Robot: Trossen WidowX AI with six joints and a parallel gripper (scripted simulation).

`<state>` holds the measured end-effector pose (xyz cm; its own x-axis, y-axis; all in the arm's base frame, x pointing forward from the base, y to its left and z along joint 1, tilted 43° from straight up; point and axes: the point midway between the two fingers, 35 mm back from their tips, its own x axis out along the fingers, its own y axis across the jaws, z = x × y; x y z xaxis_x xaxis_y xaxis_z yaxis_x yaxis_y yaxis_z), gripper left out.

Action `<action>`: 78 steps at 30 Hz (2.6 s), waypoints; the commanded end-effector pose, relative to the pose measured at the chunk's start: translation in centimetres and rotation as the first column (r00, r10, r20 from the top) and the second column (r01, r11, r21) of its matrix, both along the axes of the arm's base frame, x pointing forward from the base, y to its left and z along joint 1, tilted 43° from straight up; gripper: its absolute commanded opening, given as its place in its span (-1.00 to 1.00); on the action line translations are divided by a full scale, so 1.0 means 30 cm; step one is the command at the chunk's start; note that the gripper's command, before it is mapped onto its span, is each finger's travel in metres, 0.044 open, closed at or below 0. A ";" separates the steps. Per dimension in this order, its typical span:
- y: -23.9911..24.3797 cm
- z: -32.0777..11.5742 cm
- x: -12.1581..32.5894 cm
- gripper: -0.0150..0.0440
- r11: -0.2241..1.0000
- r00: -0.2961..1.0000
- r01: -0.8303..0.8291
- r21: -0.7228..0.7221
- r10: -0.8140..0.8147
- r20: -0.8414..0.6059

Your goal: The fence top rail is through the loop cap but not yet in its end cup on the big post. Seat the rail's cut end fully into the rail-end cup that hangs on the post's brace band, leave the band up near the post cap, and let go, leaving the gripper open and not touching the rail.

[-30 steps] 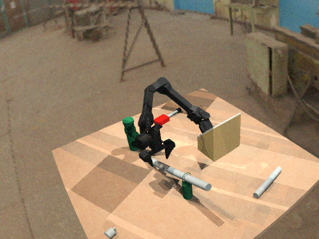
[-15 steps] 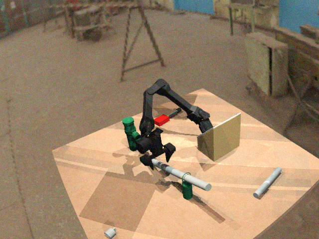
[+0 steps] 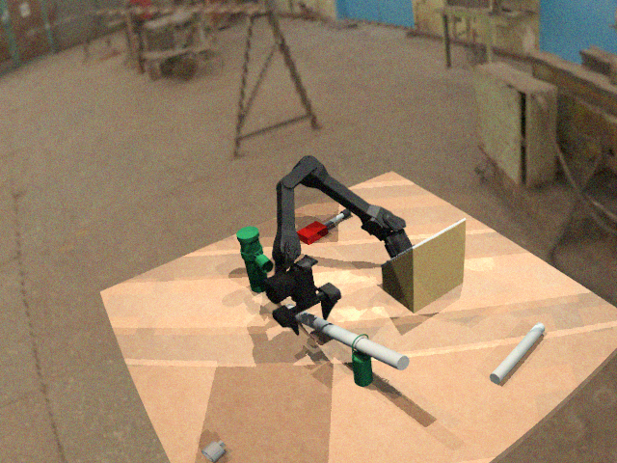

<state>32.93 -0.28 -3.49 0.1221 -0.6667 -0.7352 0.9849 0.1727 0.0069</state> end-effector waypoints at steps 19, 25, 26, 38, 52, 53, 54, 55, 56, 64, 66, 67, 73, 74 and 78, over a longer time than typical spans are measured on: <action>0.001 0.001 -0.006 -0.38 1.000 1.000 -0.005 -0.007 0.005 -0.005; 0.009 0.029 -0.008 -0.49 0.999 1.000 0.000 -0.034 0.000 -0.005; 0.010 0.040 -0.009 -0.49 0.999 1.000 0.002 -0.047 -0.002 -0.004; 0.041 0.241 -0.009 -0.49 0.967 1.000 0.006 -0.254 0.002 0.031; 0.040 0.268 -0.015 -0.49 0.959 1.000 0.009 -0.284 0.000 0.031; 0.040 0.268 -0.015 -0.49 0.959 1.000 0.009 -0.284 0.000 0.031; 0.040 0.268 -0.015 -0.49 0.959 1.000 0.009 -0.284 0.000 0.031; 0.040 0.268 -0.015 -0.49 0.959 1.000 0.009 -0.284 0.000 0.031; 0.040 0.269 -0.014 -0.49 0.959 1.000 0.009 -0.284 0.000 0.031; 0.048 0.280 -0.008 -0.49 0.959 1.000 0.009 -0.284 0.000 0.031; 0.051 0.284 -0.006 -0.49 0.959 1.000 0.009 -0.284 0.000 0.031; 0.052 0.286 -0.005 -0.49 0.959 1.000 0.009 -0.284 0.000 0.031; 0.062 0.296 0.003 -0.49 0.959 1.000 0.009 -0.284 0.000 0.031; 0.063 0.297 0.004 -0.49 0.959 1.000 0.009 -0.284 0.000 0.031; 0.062 0.301 0.006 -0.49 0.959 1.000 0.009 -0.284 0.000 0.030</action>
<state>32.77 1.17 5.16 0.1251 -0.8520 -0.5083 0.9864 0.1618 -0.0285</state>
